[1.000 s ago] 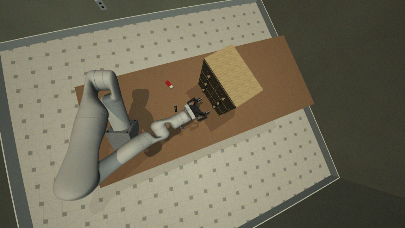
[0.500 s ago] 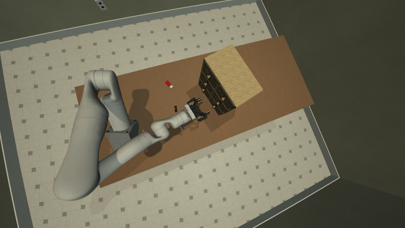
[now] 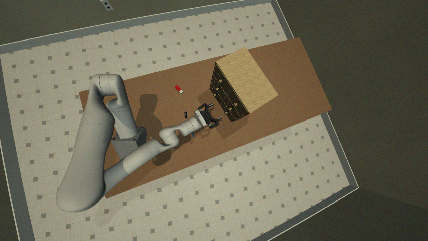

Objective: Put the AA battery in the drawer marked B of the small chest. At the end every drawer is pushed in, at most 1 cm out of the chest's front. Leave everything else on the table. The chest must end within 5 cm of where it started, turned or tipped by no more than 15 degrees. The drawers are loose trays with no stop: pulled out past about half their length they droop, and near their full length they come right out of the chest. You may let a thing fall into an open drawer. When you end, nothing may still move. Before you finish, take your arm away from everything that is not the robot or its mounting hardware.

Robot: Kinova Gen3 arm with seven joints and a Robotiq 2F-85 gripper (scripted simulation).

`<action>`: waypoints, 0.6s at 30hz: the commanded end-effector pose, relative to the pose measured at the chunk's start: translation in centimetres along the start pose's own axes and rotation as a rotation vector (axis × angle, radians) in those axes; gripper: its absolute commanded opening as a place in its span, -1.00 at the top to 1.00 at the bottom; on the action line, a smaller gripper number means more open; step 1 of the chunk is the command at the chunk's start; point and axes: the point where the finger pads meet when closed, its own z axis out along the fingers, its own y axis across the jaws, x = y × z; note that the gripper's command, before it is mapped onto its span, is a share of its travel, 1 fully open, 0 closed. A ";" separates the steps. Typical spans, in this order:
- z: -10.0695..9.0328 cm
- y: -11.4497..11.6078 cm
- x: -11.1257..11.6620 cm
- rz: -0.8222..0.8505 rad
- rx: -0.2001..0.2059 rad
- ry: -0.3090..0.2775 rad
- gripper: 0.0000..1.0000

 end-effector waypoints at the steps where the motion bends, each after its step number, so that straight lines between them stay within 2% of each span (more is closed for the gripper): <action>1: -0.1 0.0 0.2 -0.002 -0.001 0.001 -1.00; 18: -0.5 0.0 1.3 -0.002 -0.001 0.001 -1.00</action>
